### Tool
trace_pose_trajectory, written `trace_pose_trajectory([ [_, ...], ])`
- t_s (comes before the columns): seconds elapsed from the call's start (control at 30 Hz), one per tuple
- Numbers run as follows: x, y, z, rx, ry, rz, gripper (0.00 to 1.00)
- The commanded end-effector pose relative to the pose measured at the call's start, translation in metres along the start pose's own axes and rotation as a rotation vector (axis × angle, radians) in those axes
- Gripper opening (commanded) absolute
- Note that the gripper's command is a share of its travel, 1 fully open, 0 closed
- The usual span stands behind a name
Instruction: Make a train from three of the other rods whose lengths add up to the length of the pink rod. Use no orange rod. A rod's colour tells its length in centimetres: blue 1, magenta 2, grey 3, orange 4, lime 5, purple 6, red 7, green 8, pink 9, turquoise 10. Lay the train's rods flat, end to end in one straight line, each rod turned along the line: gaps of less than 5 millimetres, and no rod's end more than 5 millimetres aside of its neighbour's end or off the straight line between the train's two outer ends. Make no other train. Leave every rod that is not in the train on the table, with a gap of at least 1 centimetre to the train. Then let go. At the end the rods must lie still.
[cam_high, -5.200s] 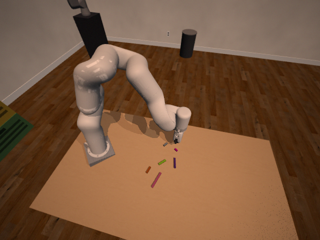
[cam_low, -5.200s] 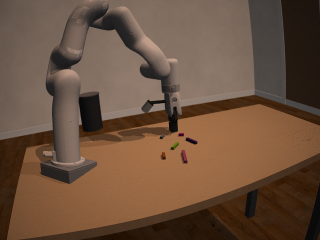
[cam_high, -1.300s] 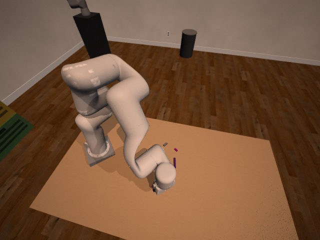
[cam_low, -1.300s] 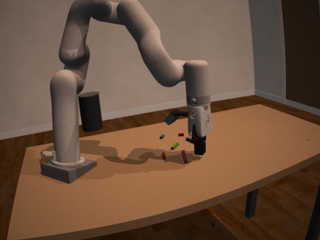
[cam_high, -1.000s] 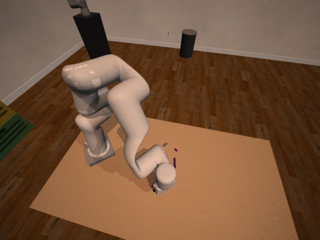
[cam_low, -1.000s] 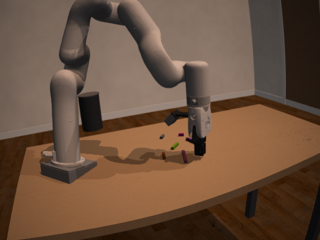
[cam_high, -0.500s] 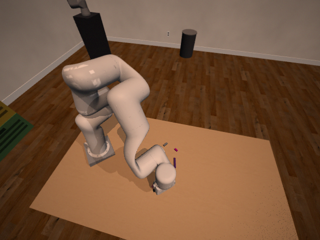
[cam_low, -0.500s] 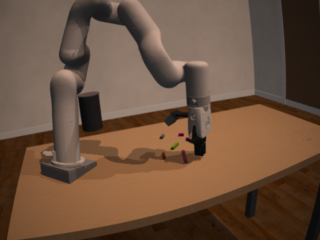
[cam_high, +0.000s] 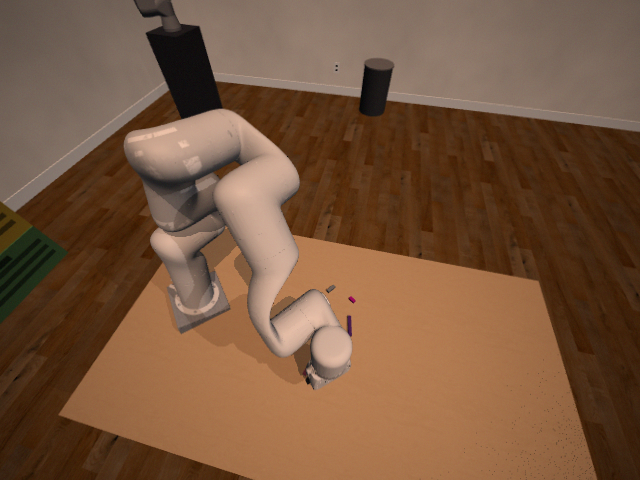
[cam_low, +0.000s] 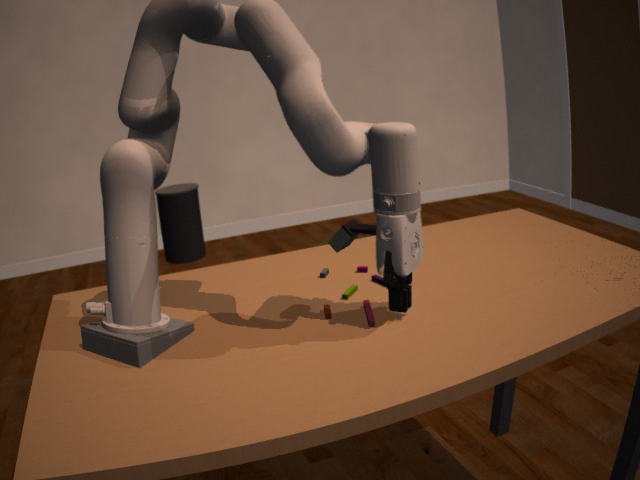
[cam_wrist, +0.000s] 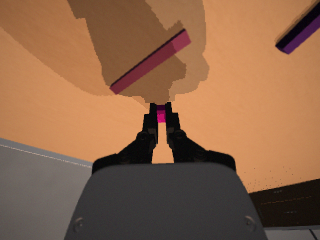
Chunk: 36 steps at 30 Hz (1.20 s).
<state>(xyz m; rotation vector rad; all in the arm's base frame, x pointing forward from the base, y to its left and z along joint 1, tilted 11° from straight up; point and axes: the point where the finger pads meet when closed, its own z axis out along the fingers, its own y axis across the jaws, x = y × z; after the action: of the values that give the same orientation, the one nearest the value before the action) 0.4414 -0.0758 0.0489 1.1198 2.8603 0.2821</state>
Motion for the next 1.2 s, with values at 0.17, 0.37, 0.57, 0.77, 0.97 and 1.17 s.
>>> trace_pose_trajectory([
  [0.17,-0.001,0.001,0.001,-0.002,-0.003,0.0,0.04],
  [0.37,-0.001,0.001,0.006,-0.002,-0.003,0.0,0.04],
  [0.57,-0.001,0.001,0.01,-0.002,-0.003,0.0,0.04],
  [0.77,-0.001,0.001,0.011,-0.002,-0.003,0.0,0.04],
  [0.97,-0.001,0.001,0.011,-0.002,-0.003,0.0,0.04],
  [1.17,-0.001,0.001,0.011,-0.002,-0.003,0.0,0.04],
])
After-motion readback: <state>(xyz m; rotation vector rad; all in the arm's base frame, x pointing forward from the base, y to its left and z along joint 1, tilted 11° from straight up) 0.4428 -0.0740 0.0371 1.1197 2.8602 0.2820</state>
